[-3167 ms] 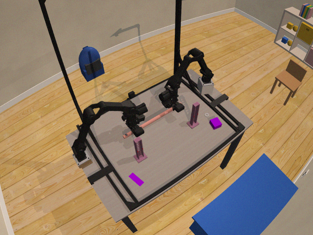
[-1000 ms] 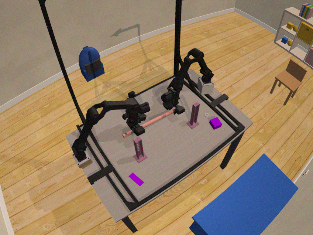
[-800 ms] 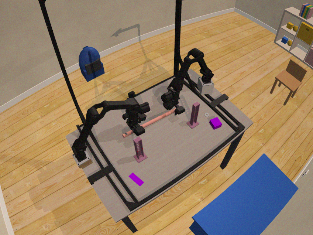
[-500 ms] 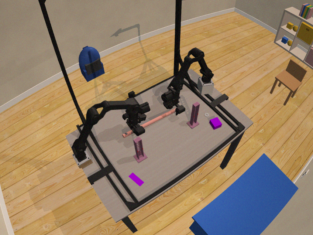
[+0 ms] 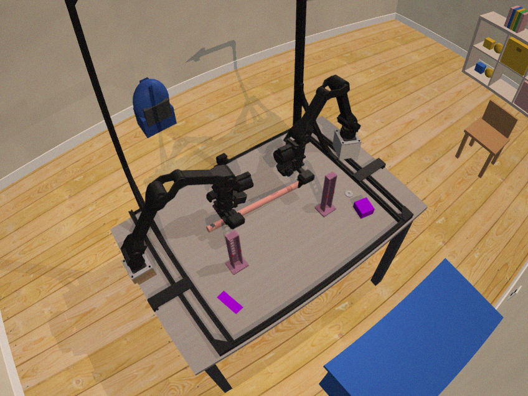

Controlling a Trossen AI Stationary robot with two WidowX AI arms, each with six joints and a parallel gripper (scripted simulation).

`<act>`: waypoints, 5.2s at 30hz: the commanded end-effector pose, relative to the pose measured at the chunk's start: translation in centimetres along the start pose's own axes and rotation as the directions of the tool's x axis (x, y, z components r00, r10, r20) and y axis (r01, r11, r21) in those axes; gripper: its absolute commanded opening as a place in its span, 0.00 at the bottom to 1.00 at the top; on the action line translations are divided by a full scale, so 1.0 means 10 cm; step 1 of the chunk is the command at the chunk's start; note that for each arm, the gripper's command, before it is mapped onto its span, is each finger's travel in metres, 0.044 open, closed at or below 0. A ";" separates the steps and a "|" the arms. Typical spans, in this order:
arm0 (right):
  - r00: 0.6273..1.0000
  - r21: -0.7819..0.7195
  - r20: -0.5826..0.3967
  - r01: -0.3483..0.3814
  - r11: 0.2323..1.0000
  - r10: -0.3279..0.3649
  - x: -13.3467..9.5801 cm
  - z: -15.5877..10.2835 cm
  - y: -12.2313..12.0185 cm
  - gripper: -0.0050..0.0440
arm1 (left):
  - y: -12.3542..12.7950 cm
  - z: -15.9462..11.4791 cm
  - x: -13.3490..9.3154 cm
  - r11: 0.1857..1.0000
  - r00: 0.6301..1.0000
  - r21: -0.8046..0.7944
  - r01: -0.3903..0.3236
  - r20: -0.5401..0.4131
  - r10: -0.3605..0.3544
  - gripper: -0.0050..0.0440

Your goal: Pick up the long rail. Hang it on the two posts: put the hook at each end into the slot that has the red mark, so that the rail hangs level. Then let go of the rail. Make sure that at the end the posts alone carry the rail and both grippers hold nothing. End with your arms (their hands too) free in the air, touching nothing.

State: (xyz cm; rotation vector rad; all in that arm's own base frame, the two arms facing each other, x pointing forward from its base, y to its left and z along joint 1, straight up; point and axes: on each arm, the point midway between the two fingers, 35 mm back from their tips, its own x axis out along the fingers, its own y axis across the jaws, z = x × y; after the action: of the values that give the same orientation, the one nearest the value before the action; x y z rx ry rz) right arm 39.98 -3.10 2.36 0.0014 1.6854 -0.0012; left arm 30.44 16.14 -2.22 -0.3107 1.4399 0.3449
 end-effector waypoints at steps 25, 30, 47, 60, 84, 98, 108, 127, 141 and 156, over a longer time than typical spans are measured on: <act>0.999 0.033 0.035 0.005 0.999 -0.006 -0.06 0.05 -0.07 0.10 | -0.15 0.10 0.18 0.936 0.936 -0.024 -0.352 -0.043 0.350 0.43; 0.999 0.041 0.043 0.006 0.999 -0.008 -0.08 0.06 -0.09 0.10 | -0.23 0.13 0.22 0.884 0.884 -0.028 -0.467 -0.023 0.466 0.43; 1.000 0.002 0.005 0.001 1.000 -0.001 -0.01 0.01 0.00 0.10 | -0.27 0.07 0.37 0.818 0.818 0.000 -0.575 -0.013 0.574 0.43; 1.000 0.002 0.005 0.001 1.000 -0.001 -0.01 0.01 0.00 0.10 | -0.17 0.06 0.52 0.818 0.818 0.000 -0.575 -0.013 0.575 0.43; 1.000 0.002 0.005 0.001 1.000 -0.001 -0.01 0.01 0.00 0.10 | -0.15 0.07 0.54 0.818 0.818 0.000 -0.575 -0.013 0.575 0.10; 1.000 0.002 0.005 0.001 1.000 -0.001 -0.01 0.01 0.00 0.10 | -0.15 0.07 0.54 0.818 0.818 0.000 -0.575 -0.013 0.575 0.10; 0.999 0.002 0.038 0.002 1.000 -0.002 -0.02 0.00 0.00 0.10 | -0.17 0.09 0.41 0.814 0.814 0.015 -0.580 -0.039 0.580 0.10; 0.994 0.002 0.112 0.005 1.000 -0.005 -0.03 -0.02 0.00 0.10 | -0.20 0.13 0.09 0.806 0.800 0.051 -0.589 -0.099 0.591 0.10; 0.983 0.003 0.181 0.005 1.000 -0.005 0.24 0.03 0.00 0.10 | -0.20 0.13 0.13 0.809 0.793 0.096 -0.580 -0.162 0.588 0.10; 0.979 0.003 0.205 0.005 1.000 -0.006 0.33 0.06 0.00 0.15 | -0.20 0.13 0.14 0.810 0.789 0.111 -0.576 -0.184 0.586 0.10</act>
State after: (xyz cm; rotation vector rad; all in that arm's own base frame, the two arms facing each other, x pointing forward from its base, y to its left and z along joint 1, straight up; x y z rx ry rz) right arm 40.13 -3.06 -0.98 0.0000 1.4785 -0.0065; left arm 32.50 14.83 -3.58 0.1641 1.7362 0.7955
